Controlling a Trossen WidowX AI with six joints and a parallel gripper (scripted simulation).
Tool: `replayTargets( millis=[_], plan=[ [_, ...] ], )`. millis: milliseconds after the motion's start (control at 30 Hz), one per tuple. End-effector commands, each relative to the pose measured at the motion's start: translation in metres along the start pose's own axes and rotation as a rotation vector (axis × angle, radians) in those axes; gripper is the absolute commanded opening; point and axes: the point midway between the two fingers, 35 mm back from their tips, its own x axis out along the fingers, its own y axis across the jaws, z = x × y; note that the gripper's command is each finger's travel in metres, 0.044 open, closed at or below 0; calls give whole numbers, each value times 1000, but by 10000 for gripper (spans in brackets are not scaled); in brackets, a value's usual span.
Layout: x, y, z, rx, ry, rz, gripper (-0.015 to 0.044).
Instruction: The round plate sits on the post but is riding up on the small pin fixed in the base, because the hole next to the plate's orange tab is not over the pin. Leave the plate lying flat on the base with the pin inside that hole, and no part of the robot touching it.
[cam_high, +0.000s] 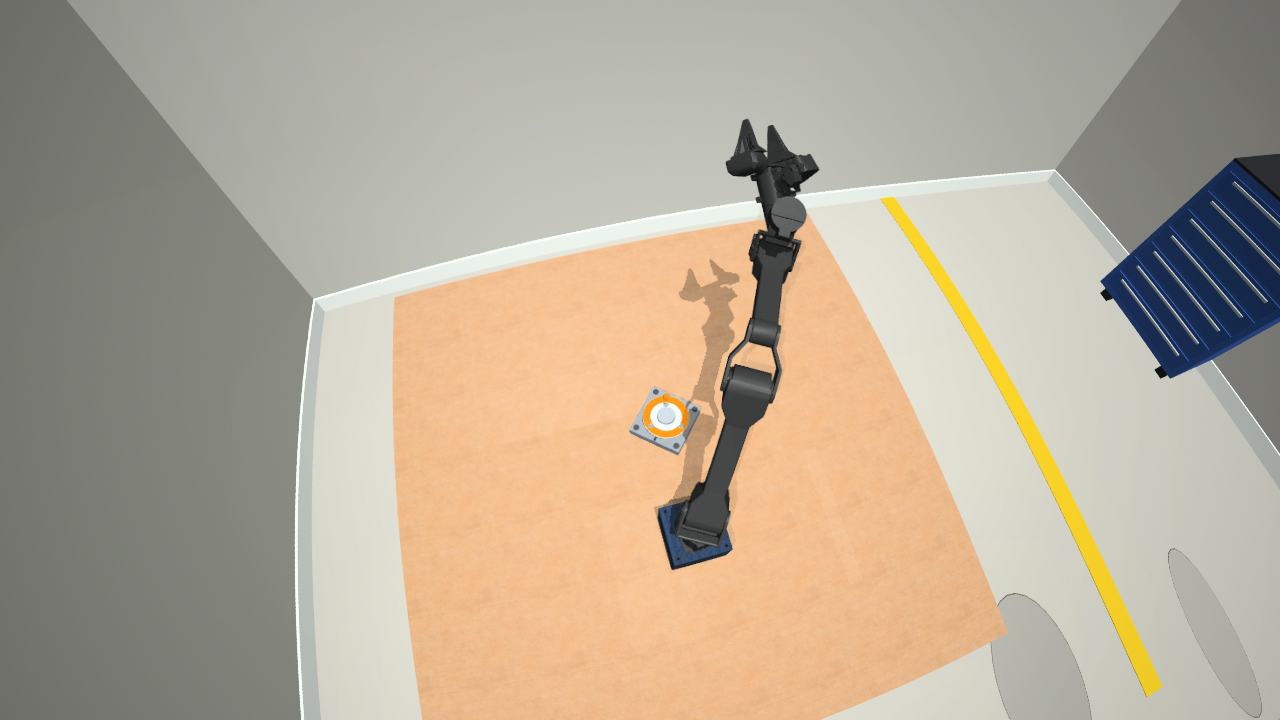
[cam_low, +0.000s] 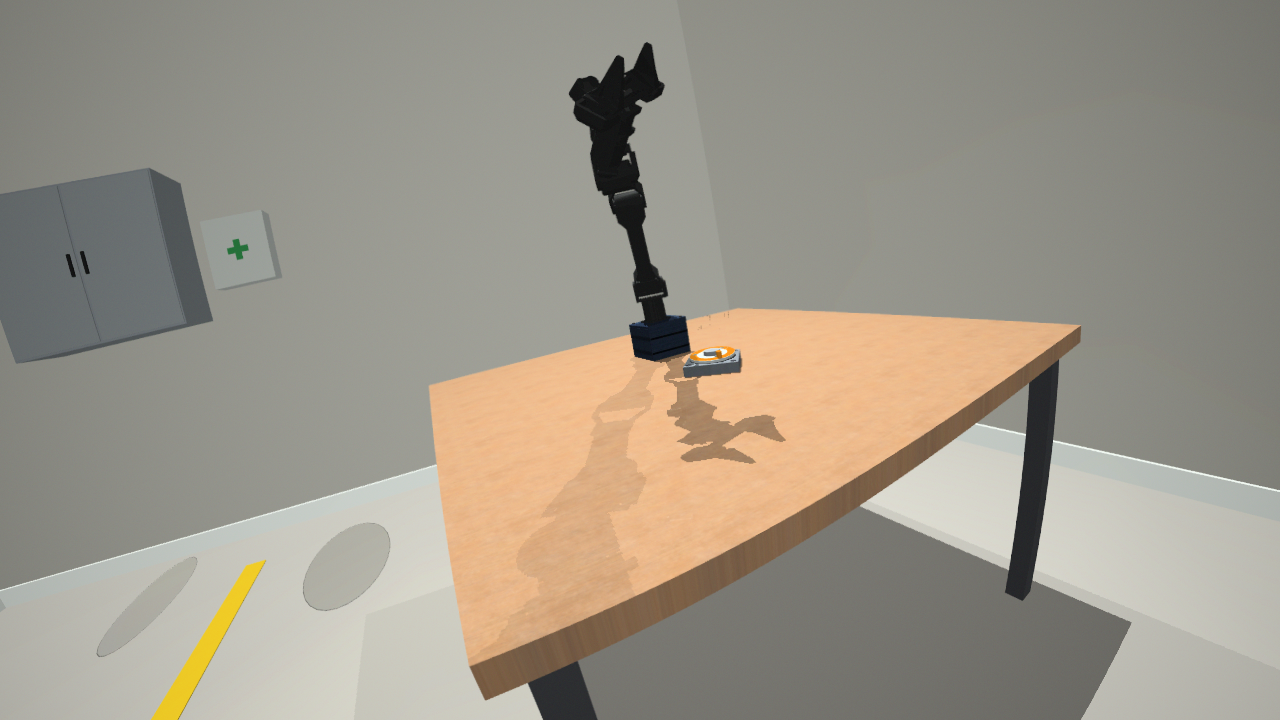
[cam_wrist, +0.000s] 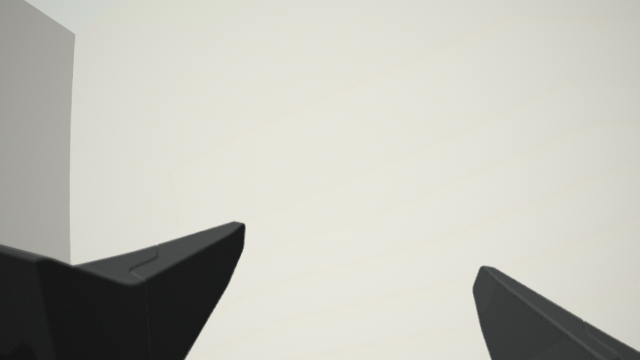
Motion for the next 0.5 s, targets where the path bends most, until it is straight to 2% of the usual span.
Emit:
replayTargets(
  millis=[0, 133, 300, 467],
  plan=[
    [0, -2, -4, 1, 9, -15, 374],
    [-18, -41, -82, 3, 222, -275, 269],
    [-45, -57, -136, -15, 397, -422, 137],
    [-116, -66, -220, -72, 746, -617, 6]
  ],
)
